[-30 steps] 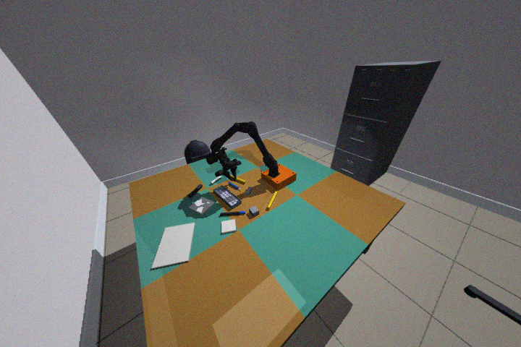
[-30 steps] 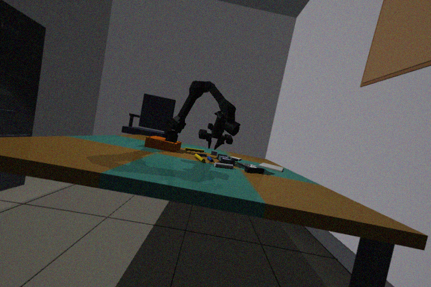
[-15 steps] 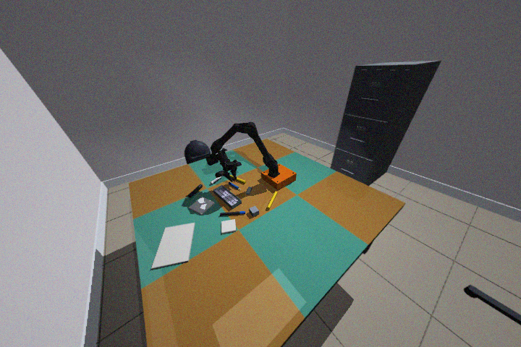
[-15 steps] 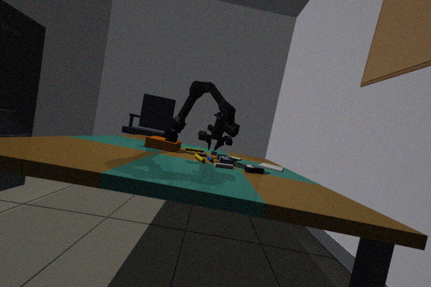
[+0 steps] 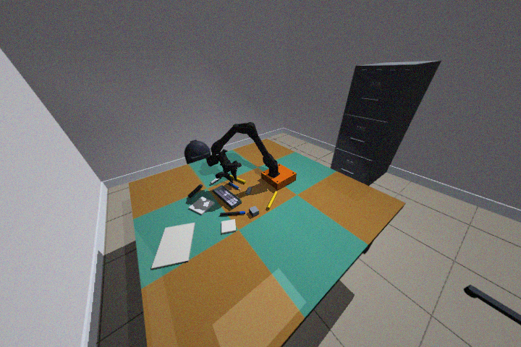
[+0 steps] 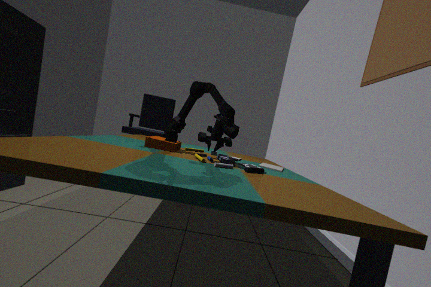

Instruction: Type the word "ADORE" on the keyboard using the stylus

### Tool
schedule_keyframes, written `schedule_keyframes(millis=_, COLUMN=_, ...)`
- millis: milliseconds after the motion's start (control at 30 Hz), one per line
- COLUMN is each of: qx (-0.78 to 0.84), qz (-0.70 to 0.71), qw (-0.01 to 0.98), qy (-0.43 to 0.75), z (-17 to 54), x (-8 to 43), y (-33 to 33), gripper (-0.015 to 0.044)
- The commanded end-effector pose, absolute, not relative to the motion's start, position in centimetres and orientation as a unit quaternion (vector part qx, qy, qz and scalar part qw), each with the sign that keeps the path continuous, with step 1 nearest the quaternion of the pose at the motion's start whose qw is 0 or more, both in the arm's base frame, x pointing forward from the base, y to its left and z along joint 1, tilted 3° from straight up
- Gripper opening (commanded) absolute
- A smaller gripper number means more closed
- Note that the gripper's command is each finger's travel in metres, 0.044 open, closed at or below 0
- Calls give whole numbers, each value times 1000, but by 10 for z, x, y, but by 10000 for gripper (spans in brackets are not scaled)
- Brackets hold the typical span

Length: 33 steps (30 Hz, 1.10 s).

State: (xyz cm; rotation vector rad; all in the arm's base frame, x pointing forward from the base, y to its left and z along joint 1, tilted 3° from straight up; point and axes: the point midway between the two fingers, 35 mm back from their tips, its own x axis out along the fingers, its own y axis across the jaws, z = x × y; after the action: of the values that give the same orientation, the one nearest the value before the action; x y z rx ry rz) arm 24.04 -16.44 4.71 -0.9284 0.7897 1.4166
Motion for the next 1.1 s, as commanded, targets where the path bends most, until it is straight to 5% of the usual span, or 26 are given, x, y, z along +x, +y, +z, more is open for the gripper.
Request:
schedule_keyframes(millis=0, qx=-398, qz=611, qw=595, qy=337, z=42, x=241, y=-163, gripper=150)
schedule_keyframes(millis=1067, qx=-398, qz=611, qw=595, qy=337, z=26, x=242, y=-164, gripper=150)
